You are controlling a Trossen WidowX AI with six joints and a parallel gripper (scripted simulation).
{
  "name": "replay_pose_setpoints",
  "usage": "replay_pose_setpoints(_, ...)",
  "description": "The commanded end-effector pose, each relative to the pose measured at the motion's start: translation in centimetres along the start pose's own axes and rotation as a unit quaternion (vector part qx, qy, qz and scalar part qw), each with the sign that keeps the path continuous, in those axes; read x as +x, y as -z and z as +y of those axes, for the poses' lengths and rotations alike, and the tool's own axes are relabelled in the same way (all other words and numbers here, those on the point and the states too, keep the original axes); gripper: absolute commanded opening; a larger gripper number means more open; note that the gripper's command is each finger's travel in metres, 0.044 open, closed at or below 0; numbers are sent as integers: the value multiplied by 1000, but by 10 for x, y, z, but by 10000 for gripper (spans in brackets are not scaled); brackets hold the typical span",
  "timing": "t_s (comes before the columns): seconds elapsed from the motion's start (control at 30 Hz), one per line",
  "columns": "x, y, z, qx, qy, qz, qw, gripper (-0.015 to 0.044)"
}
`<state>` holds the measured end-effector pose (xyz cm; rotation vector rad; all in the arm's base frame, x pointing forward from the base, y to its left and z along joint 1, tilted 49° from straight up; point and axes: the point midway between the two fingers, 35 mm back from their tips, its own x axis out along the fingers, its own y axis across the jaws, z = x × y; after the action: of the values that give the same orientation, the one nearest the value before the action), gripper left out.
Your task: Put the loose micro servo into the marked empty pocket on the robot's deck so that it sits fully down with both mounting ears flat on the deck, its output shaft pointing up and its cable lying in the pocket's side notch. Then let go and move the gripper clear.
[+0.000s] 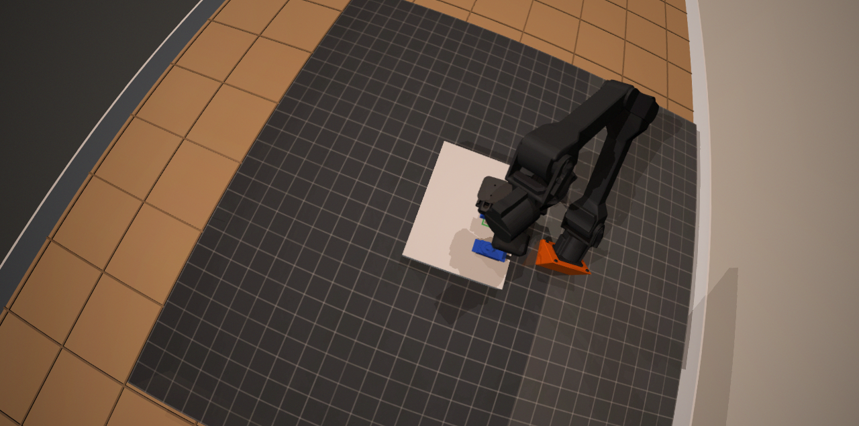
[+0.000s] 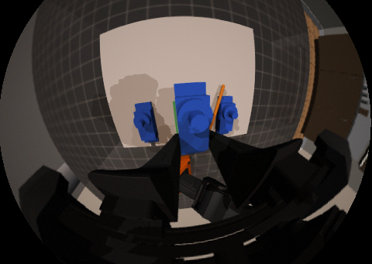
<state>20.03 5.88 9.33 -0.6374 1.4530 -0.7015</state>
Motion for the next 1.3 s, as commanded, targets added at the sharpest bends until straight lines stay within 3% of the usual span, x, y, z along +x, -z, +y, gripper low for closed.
replay_pose_setpoints(0.0, -2, 21, -1, 2, -4, -3, 1000, 0)
replay_pose_setpoints(1.27, 26, 23, -1, 2, -4, -4, 1000, 0)
